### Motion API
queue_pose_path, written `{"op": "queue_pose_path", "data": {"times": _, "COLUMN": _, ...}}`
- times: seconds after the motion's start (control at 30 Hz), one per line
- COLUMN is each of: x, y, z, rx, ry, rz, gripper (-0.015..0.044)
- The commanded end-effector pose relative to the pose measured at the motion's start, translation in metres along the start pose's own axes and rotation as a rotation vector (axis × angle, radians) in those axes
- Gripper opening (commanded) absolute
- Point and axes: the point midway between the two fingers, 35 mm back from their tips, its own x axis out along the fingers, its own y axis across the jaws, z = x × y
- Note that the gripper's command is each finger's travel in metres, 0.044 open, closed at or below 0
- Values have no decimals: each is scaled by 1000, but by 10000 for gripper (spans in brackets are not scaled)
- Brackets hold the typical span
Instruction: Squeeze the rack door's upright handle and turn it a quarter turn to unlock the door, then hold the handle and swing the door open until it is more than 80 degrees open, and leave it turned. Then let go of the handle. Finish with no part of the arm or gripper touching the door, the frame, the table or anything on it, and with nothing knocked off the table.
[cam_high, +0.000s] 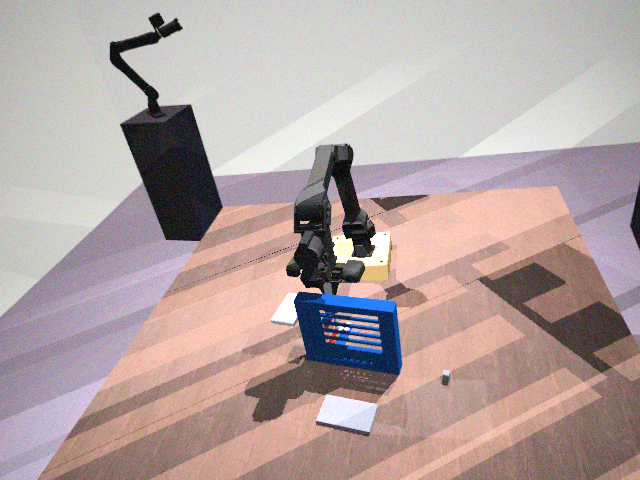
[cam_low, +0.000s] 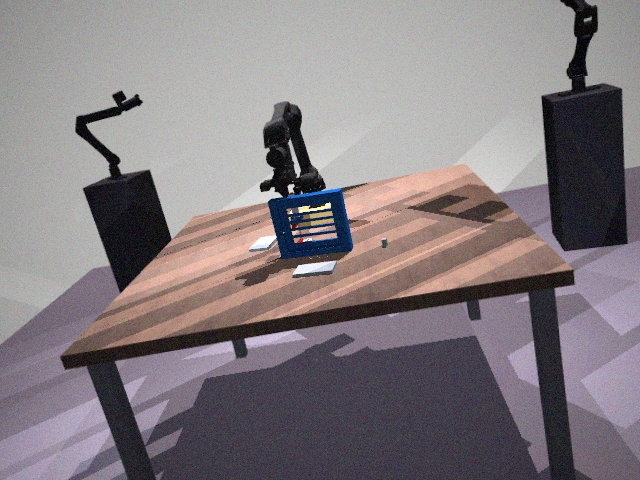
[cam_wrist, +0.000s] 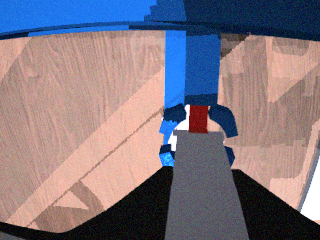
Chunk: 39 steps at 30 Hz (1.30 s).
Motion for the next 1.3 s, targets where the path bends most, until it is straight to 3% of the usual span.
{"op": "queue_pose_path", "data": {"times": 0.0, "x": 1, "y": 0, "z": 0, "rx": 108, "ry": 1, "rz": -1, "gripper": 8}}
{"op": "queue_pose_path", "data": {"times": 1.27, "x": 1, "y": 0, "z": 0, "rx": 1906, "ry": 0, "rz": -2, "gripper": 8}}
